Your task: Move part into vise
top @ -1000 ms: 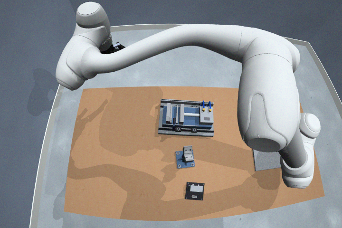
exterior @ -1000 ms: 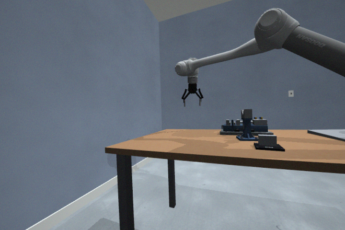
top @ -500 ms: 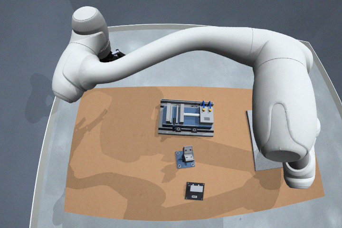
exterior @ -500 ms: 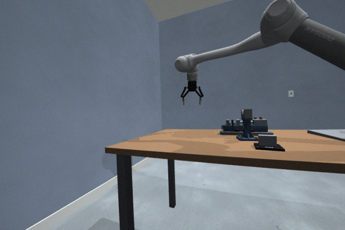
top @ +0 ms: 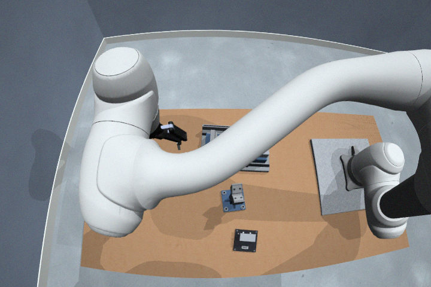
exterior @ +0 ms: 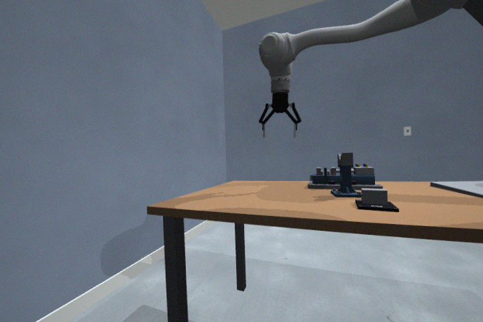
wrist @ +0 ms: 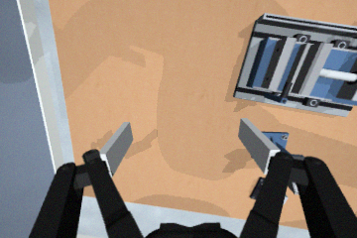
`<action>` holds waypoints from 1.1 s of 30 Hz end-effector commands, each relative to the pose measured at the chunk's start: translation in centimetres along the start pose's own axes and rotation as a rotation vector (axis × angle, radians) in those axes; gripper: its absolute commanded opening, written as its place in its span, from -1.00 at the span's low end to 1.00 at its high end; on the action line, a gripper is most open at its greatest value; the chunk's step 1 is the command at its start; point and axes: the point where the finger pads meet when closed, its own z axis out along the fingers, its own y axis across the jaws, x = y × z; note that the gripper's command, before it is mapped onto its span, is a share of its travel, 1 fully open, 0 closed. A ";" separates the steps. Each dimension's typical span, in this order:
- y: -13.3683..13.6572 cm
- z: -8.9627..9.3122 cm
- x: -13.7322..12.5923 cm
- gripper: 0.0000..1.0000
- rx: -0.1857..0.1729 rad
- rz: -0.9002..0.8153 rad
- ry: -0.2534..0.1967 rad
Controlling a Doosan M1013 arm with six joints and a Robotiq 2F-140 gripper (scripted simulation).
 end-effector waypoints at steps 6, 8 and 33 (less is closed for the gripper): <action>8.9 -2.8 -14.4 1.00 -0.025 0.136 -0.058; 11.2 -3.4 -17.6 1.00 -0.025 0.136 -0.058; 27.3 -5.0 -31.6 0.02 -0.078 0.269 -0.101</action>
